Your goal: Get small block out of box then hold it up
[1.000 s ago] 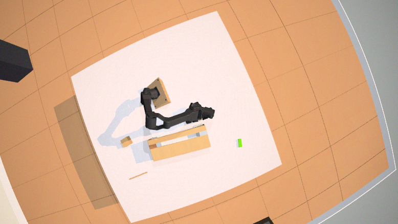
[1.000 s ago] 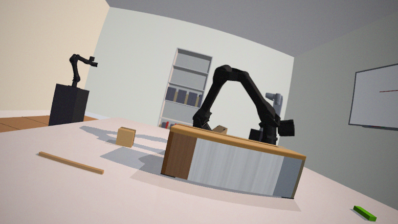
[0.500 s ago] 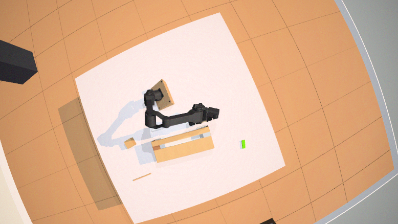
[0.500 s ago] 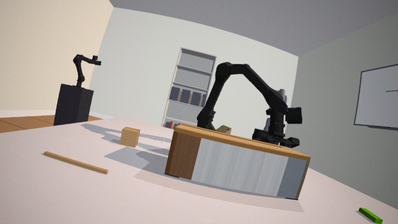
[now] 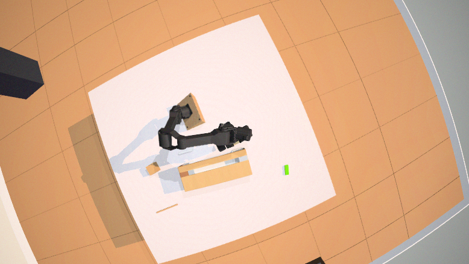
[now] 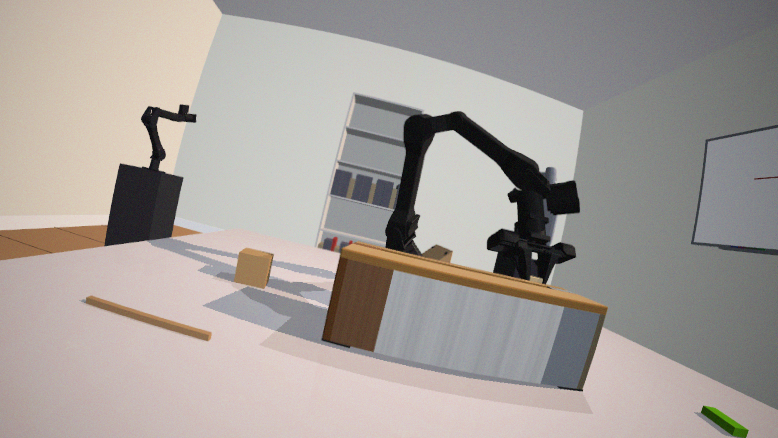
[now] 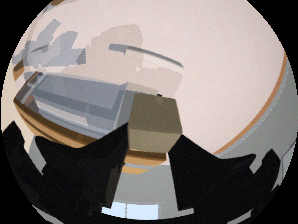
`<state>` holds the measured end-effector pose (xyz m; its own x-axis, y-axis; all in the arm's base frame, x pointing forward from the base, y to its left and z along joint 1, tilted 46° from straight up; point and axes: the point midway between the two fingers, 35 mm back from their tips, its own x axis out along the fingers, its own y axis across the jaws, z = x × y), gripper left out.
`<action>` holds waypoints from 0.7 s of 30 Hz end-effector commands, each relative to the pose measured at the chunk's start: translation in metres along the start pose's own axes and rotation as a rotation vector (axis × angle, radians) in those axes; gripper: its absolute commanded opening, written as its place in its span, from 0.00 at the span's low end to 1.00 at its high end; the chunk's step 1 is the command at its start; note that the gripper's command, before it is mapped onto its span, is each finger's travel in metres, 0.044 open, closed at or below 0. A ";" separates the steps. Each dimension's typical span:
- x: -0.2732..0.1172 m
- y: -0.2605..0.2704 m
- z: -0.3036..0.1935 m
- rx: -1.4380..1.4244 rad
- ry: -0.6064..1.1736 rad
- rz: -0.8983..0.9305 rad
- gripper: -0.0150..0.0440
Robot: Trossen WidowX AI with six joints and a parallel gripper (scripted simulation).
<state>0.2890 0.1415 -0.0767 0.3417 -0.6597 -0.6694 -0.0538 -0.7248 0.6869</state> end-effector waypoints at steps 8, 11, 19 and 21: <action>-0.034 0.020 0.005 -0.194 0.014 -0.086 0.25; -0.044 0.026 0.007 -0.247 0.022 -0.110 0.25; -0.066 0.041 0.013 -0.390 0.054 -0.175 0.25; -0.071 0.045 0.015 -0.423 0.062 -0.189 0.25</action>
<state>0.2556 0.1531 -0.0083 0.3672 -0.5181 -0.7725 0.3449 -0.6954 0.6304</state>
